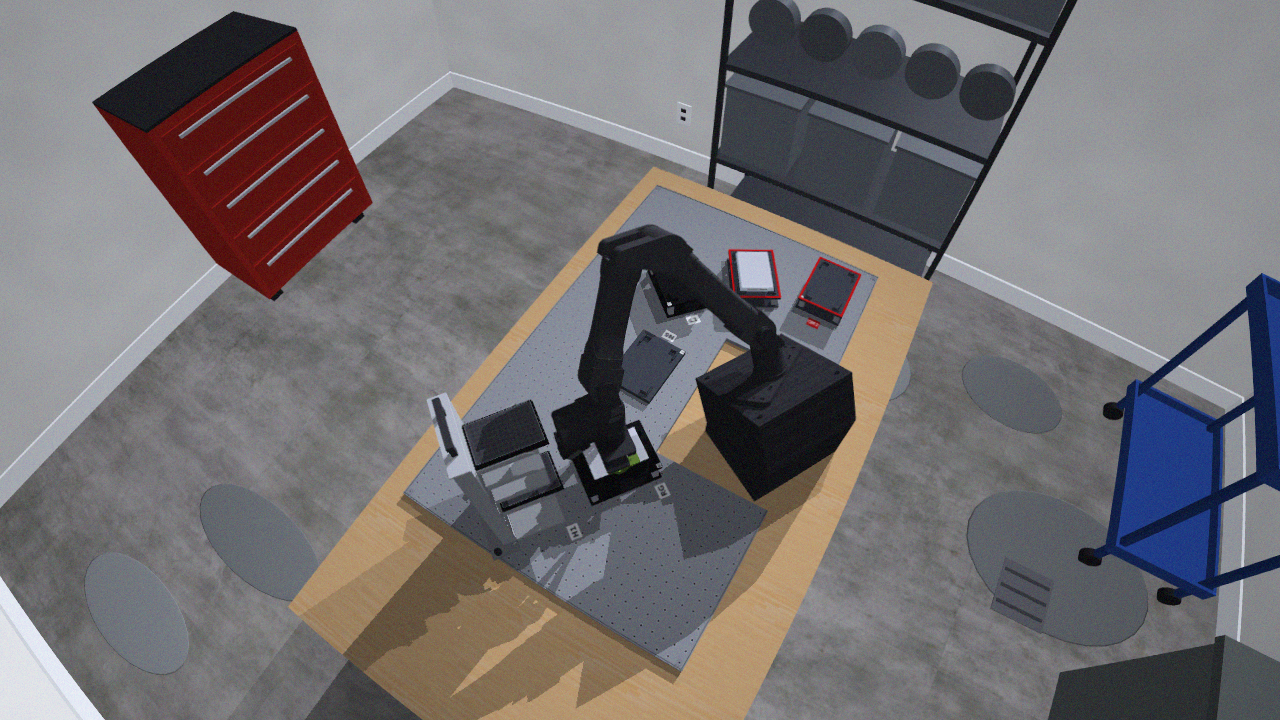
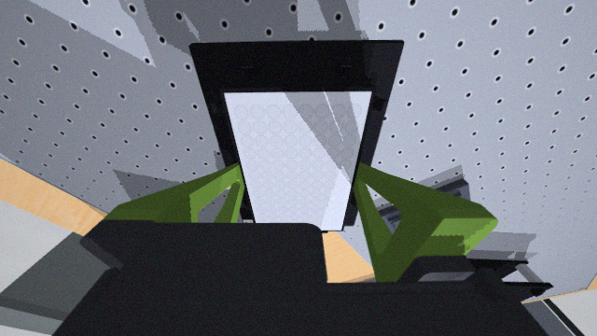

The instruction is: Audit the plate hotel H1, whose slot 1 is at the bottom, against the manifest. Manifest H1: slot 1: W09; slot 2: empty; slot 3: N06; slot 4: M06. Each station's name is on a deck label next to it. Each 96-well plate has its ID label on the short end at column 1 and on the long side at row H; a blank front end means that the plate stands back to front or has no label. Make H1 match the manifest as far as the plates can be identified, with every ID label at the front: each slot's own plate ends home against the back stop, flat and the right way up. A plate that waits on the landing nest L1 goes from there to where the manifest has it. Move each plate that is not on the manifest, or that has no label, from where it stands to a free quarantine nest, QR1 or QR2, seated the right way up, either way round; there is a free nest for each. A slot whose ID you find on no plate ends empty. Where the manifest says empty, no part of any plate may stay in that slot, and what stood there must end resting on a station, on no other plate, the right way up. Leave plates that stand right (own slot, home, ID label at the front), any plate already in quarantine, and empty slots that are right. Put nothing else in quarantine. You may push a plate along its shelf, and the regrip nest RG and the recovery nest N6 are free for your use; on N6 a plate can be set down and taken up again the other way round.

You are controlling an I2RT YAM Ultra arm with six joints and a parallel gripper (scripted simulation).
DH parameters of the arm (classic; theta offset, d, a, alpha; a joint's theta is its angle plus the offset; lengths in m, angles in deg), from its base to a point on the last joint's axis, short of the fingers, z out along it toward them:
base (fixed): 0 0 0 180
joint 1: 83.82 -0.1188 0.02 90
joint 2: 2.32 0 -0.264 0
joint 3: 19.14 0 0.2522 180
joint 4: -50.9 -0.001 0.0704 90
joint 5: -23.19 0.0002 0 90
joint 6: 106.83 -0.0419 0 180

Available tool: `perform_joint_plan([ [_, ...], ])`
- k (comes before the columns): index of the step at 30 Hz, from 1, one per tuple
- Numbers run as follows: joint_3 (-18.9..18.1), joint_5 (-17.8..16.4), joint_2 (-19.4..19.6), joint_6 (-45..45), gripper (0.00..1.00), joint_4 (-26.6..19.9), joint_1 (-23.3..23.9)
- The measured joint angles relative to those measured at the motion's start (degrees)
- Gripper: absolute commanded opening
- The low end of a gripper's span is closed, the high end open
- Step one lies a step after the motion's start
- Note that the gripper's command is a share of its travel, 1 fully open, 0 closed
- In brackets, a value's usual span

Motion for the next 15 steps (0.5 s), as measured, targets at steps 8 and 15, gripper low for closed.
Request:
perform_joint_plan([
  [8, 0.00, 0.00, -0.98, -0.68, 0.85, -1.86, -0.50],
  [15, 0.00, 0.00, -1.92, -1.33, 0.85, -3.63, -1.14],
])
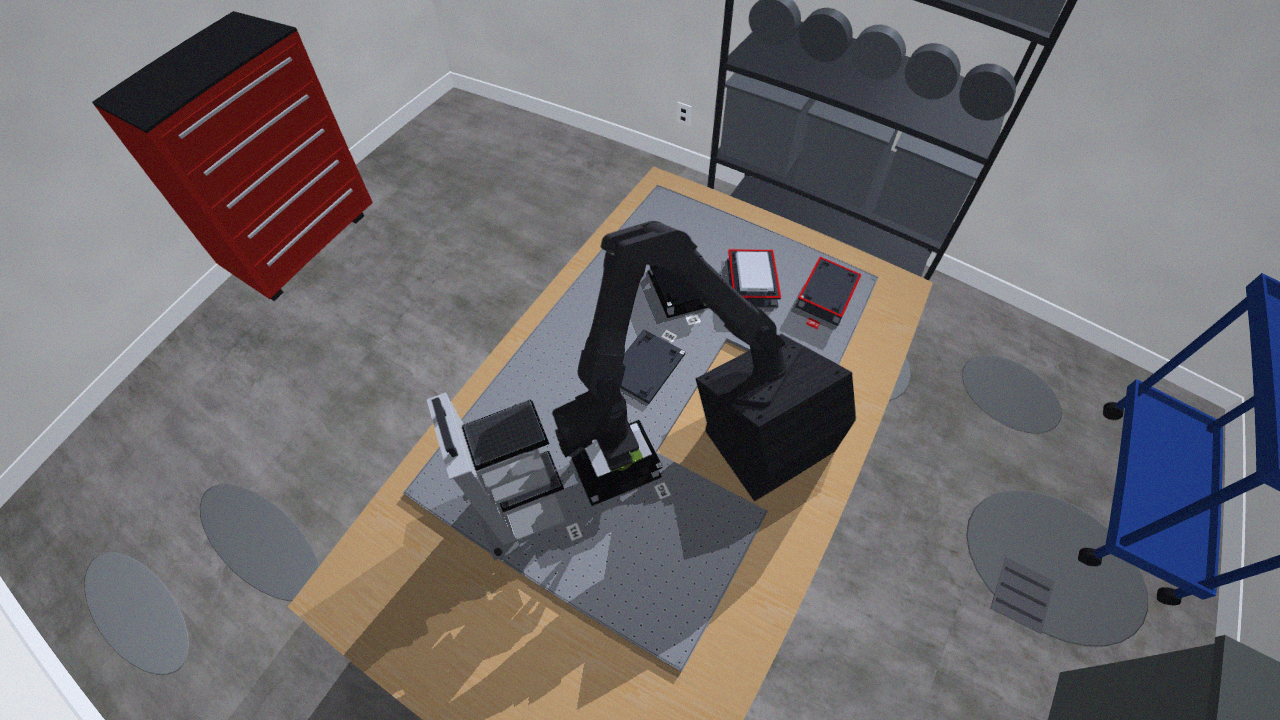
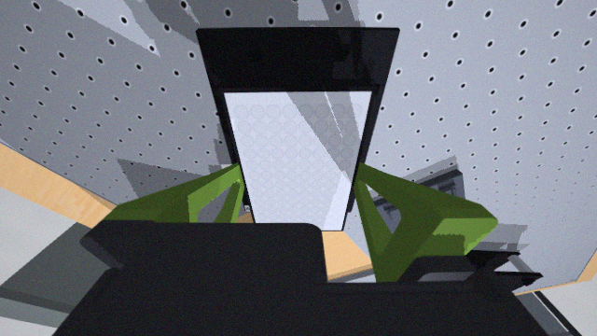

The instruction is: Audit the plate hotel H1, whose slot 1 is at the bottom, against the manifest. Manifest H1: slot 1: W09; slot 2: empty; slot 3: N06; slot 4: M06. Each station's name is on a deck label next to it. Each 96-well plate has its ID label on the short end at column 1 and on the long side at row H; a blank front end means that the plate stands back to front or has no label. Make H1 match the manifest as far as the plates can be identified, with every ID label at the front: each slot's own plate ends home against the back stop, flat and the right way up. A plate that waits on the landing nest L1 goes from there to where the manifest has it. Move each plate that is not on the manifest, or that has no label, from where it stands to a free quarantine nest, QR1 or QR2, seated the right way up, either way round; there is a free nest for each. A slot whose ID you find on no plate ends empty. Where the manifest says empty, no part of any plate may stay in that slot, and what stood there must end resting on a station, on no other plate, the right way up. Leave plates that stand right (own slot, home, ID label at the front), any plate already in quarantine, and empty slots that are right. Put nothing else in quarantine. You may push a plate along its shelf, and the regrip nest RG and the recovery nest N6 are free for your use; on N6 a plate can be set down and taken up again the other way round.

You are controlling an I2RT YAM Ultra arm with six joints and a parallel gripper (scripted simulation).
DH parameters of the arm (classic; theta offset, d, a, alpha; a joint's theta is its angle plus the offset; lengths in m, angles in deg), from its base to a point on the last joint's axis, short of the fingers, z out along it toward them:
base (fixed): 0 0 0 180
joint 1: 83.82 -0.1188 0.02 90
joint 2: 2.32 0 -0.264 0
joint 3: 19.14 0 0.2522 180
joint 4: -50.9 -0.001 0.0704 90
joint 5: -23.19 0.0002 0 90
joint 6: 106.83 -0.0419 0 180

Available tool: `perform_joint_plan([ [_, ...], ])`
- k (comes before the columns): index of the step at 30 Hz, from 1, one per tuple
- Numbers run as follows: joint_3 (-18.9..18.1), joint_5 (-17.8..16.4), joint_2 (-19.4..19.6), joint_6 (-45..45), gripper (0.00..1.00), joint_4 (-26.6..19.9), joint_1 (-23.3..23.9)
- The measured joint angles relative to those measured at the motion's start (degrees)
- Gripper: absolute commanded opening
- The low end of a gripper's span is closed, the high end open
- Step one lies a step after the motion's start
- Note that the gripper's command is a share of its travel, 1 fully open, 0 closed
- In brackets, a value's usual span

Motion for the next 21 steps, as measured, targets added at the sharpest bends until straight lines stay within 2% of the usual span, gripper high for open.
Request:
perform_joint_plan([
  [21, -1.57, 0.02, -2.21, -1.84, 0.85, -4.35, -1.60],
])
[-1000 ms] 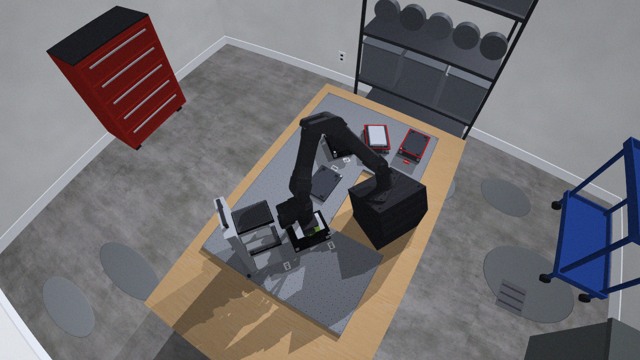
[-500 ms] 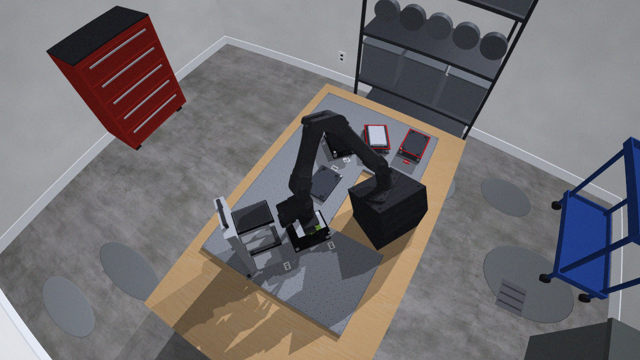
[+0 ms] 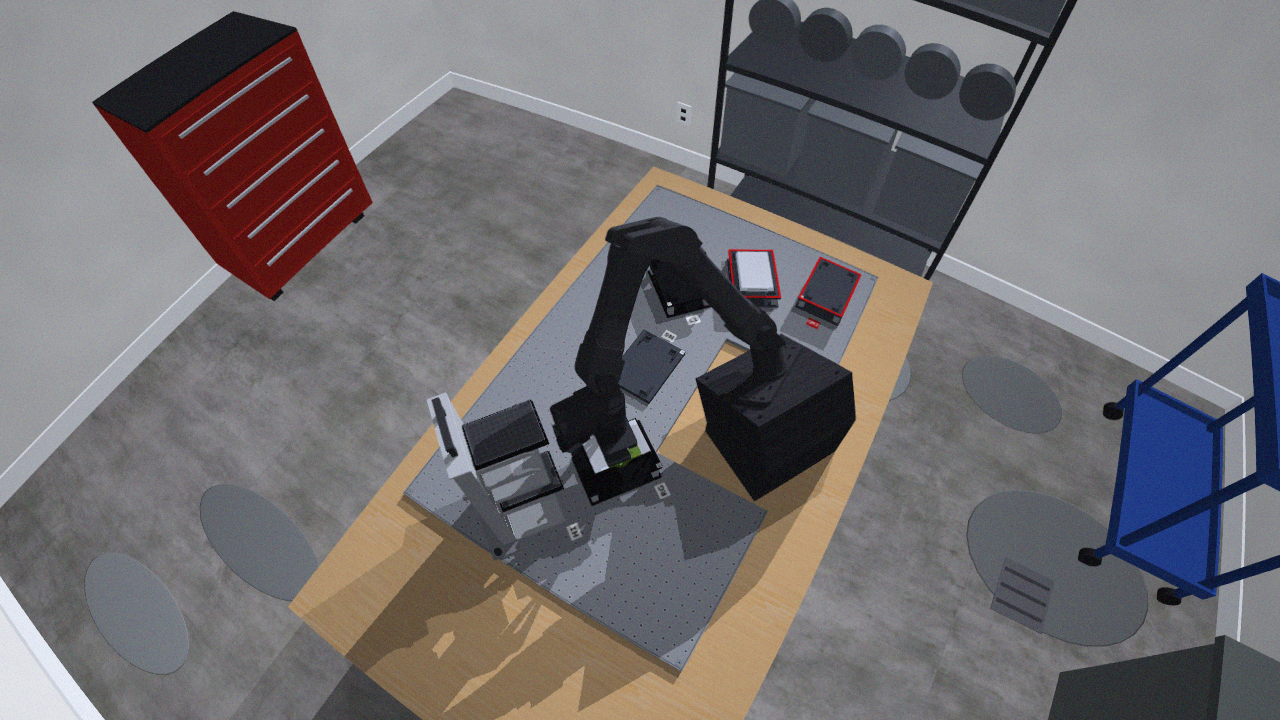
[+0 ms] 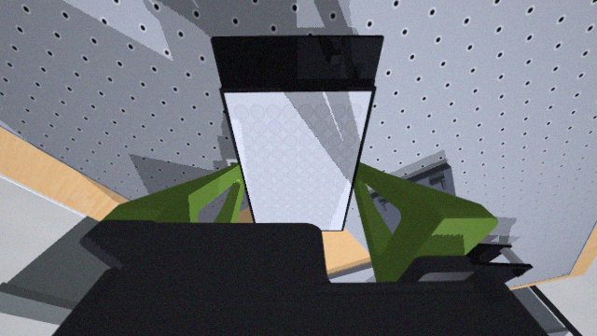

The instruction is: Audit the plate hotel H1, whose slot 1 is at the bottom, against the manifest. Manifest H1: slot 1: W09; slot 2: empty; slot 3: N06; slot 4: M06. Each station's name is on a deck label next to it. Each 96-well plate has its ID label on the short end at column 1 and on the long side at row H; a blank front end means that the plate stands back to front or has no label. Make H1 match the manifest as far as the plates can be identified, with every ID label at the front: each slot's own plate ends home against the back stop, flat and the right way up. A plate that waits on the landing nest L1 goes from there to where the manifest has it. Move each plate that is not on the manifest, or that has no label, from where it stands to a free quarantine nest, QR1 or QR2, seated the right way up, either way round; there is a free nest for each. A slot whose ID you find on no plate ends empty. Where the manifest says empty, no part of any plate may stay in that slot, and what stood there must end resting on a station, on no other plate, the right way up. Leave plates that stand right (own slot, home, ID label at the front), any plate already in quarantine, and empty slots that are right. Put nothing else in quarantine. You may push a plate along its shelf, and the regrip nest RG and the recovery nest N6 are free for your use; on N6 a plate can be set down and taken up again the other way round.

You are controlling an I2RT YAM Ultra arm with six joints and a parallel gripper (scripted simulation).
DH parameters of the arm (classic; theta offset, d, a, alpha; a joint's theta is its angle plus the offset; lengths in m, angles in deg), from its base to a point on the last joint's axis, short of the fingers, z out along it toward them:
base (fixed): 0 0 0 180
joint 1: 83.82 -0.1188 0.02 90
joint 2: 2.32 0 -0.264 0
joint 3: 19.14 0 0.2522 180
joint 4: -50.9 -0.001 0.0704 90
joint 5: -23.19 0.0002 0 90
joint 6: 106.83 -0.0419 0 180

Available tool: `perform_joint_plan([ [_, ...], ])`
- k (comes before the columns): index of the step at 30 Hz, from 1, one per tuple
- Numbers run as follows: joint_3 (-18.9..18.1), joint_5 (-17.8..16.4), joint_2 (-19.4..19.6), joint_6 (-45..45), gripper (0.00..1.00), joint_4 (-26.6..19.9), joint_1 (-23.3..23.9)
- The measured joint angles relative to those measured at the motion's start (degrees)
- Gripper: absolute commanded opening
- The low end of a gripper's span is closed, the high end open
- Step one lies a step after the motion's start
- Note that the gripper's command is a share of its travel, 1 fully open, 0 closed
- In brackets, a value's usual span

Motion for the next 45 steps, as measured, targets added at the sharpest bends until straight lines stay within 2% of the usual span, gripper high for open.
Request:
perform_joint_plan([
  [30, -2.05, 0.00, -2.73, -2.60, 0.85, -6.12, -2.19],
  [45, -5.25, 0.00, -5.49, -5.29, 0.85, -12.70, -4.87],
])
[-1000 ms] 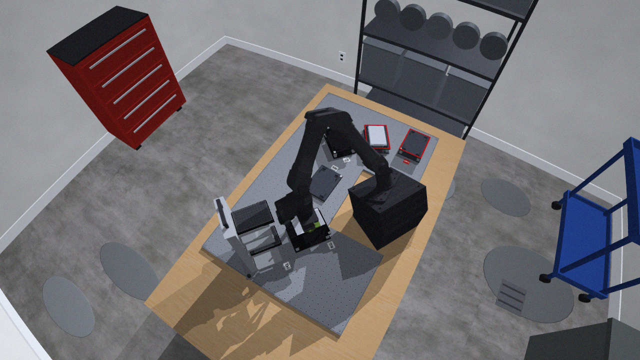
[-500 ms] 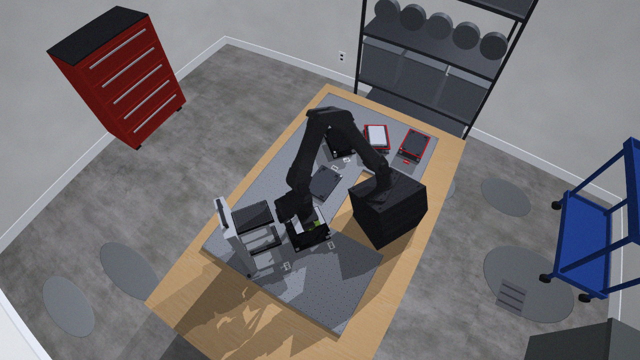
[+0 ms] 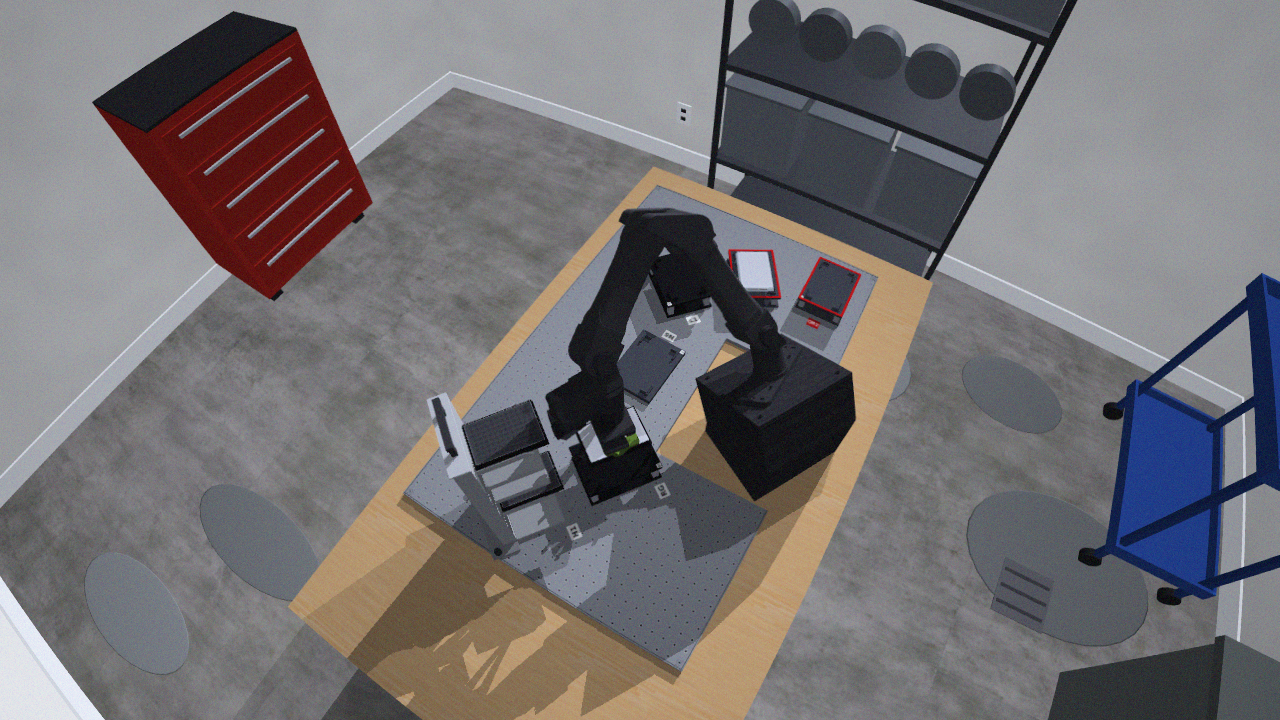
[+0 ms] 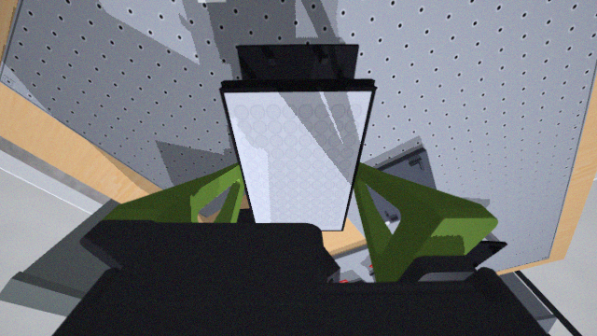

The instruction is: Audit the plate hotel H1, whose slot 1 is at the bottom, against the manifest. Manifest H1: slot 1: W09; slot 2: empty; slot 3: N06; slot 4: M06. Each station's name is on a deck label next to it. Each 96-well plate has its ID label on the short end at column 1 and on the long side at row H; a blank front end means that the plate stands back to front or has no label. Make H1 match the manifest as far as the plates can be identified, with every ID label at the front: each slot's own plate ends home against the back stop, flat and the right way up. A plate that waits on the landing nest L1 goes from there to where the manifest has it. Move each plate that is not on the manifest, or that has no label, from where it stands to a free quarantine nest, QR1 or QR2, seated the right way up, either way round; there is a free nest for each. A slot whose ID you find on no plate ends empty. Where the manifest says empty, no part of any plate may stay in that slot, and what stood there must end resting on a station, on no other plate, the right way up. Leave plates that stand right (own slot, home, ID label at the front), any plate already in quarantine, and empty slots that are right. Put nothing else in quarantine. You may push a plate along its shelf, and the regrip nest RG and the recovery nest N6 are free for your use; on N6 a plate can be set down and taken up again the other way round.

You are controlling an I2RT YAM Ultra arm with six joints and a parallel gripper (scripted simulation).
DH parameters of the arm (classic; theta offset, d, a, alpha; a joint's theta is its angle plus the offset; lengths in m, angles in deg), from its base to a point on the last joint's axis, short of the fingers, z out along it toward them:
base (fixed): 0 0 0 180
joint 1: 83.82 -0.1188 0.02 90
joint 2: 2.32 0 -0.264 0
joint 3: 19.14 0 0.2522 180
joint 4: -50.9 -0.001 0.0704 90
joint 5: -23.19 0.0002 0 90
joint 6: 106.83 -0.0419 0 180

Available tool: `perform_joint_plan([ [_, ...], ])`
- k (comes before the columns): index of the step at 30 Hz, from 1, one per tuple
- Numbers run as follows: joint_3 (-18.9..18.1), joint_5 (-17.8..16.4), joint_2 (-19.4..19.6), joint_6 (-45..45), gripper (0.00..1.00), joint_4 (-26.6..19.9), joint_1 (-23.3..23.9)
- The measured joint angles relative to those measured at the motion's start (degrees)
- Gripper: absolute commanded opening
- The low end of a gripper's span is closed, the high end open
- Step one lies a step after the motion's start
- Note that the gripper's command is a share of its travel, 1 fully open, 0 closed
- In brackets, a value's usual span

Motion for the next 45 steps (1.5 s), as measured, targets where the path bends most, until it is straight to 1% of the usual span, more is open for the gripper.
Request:
perform_joint_plan([
  [13, -3.67, -0.07, -1.70, -2.89, 0.85, -7.15, -2.36],
  [23, -7.61, -0.24, -3.06, -5.22, 0.85, -12.94, -4.63],
  [33, -11.08, -0.39, -3.17, -7.28, 0.85, -18.14, -6.27],
  [39, -11.37, -0.44, -3.48, -8.17, 0.85, -19.34, -6.25],
  [42, -11.13, -0.44, -4.35, -8.81, 0.85, -19.47, -5.51],
  [45, -10.12, -0.44, -5.68, -9.84, 0.85, -19.58, -4.37],
])
